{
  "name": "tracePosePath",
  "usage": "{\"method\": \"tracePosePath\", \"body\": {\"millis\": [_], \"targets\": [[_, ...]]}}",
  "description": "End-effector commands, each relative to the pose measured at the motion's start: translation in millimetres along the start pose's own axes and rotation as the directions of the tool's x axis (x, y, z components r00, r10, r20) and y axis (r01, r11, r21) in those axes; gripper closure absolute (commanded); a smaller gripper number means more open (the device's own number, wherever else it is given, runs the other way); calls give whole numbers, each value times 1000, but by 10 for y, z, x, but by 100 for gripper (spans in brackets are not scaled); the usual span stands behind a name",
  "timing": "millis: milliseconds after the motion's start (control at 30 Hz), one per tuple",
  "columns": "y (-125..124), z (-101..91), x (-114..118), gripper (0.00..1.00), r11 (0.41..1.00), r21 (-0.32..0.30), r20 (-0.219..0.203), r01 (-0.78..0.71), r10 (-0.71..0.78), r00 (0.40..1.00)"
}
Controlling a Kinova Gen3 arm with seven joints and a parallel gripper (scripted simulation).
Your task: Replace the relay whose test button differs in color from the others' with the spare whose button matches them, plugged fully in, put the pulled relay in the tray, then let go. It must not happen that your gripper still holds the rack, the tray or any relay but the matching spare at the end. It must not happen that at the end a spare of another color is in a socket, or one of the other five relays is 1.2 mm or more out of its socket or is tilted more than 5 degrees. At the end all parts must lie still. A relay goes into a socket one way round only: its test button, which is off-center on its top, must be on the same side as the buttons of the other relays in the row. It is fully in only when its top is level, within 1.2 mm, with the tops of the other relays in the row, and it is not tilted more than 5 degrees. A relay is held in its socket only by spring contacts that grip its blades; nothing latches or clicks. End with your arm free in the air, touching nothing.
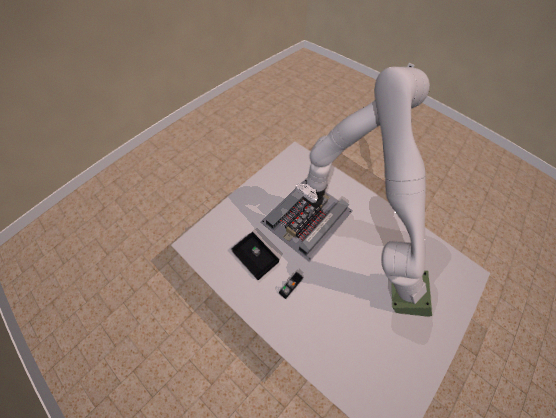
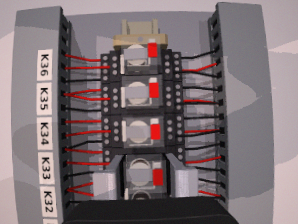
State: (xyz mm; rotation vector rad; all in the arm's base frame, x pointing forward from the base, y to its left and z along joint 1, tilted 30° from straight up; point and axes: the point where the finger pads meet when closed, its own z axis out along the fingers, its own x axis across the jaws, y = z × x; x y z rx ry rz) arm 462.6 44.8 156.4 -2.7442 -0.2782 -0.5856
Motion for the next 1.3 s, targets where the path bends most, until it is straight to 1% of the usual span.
{"method": "tracePosePath", "body": {"millis": [0, 1267], "targets": [[2, -1, 3, 100, 1000, -1, -1, 0, 0, 1000], [5, 45, 4, 100, 1000, -1, -1, -1, 1, 1000]]}}
